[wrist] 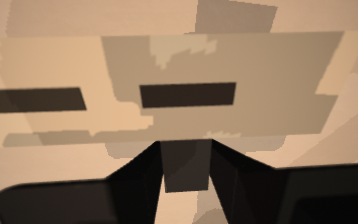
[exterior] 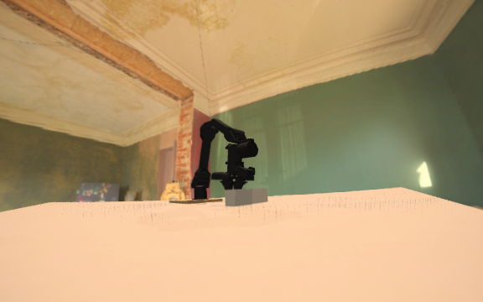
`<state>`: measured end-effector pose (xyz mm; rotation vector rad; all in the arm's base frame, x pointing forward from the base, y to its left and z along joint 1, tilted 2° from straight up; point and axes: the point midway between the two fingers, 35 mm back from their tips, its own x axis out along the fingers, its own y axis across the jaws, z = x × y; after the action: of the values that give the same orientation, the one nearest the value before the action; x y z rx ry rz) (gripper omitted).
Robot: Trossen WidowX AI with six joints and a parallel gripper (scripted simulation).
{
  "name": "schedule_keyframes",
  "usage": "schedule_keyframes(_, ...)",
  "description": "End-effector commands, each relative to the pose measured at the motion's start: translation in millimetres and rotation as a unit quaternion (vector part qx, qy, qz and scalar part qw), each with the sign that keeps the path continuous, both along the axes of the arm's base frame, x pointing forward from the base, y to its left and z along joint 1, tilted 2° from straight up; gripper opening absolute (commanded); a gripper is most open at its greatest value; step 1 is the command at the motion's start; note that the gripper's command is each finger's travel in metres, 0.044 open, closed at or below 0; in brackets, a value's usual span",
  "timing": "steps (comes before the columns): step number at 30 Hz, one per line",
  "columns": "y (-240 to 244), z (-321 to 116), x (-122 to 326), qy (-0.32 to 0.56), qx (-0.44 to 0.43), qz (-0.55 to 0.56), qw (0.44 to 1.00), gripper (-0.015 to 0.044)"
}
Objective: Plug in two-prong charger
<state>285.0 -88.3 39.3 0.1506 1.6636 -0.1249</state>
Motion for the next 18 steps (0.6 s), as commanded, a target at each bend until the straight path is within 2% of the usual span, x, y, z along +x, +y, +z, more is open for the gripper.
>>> schedule_keyframes(1, -0.1, 0.0, 0.3, -0.001, 0.0, 0.0, 1.0, 0.0)
schedule_keyframes(3, -0.1, 0.0, 0.3, -0.001, 0.0, 0.0, 1.0, 0.0)
schedule_keyframes(18, -0.1, 0.0, 0.3, -0.001, 0.0, 0.0, 1.0, 0.0394)
